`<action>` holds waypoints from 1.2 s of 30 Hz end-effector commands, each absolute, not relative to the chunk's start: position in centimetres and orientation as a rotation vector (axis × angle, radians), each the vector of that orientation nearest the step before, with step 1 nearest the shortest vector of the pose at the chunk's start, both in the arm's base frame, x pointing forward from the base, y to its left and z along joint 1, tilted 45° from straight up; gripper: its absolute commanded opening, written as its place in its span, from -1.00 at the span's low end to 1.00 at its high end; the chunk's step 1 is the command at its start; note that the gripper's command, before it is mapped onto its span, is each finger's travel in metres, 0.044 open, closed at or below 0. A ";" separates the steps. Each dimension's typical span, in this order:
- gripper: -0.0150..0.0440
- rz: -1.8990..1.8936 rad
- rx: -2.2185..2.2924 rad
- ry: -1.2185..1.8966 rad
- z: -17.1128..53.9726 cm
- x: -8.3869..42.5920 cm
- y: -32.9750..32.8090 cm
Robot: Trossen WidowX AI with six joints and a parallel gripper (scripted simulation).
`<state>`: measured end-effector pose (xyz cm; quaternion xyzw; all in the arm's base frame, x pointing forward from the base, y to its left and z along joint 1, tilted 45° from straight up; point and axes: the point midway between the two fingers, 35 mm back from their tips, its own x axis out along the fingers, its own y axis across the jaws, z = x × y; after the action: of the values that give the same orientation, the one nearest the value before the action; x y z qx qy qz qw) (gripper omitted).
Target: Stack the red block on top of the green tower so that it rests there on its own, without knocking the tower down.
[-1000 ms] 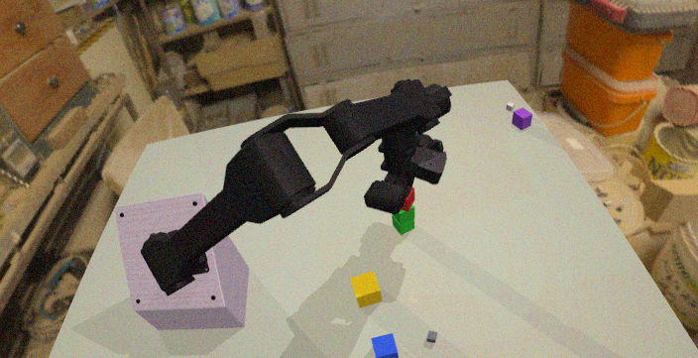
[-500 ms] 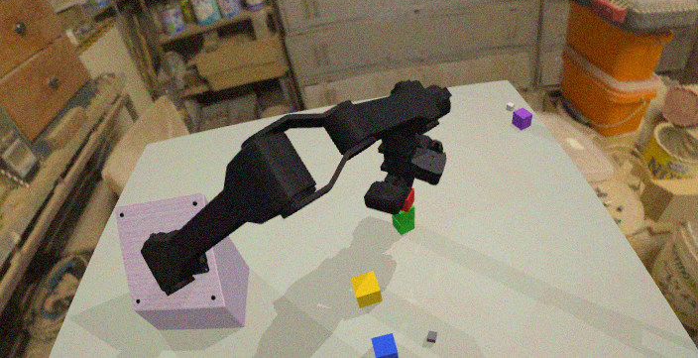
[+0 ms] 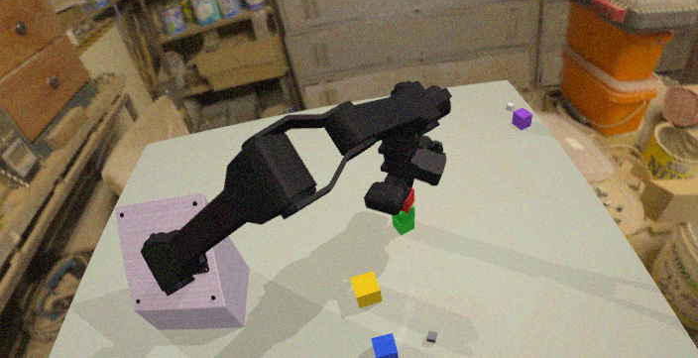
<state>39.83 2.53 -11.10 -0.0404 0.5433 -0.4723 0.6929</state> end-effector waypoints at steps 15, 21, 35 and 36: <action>0.49 -1.054 -0.092 1.214 -11.1 39.8 2.6; 1.00 -1.054 -0.092 1.214 -11.1 39.8 2.6; 1.00 -1.054 -0.092 1.214 -11.1 39.8 2.6; 1.00 -1.054 -0.092 1.214 -11.1 39.8 2.6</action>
<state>39.76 2.58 -11.08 -0.0421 0.5442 -0.4719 0.6924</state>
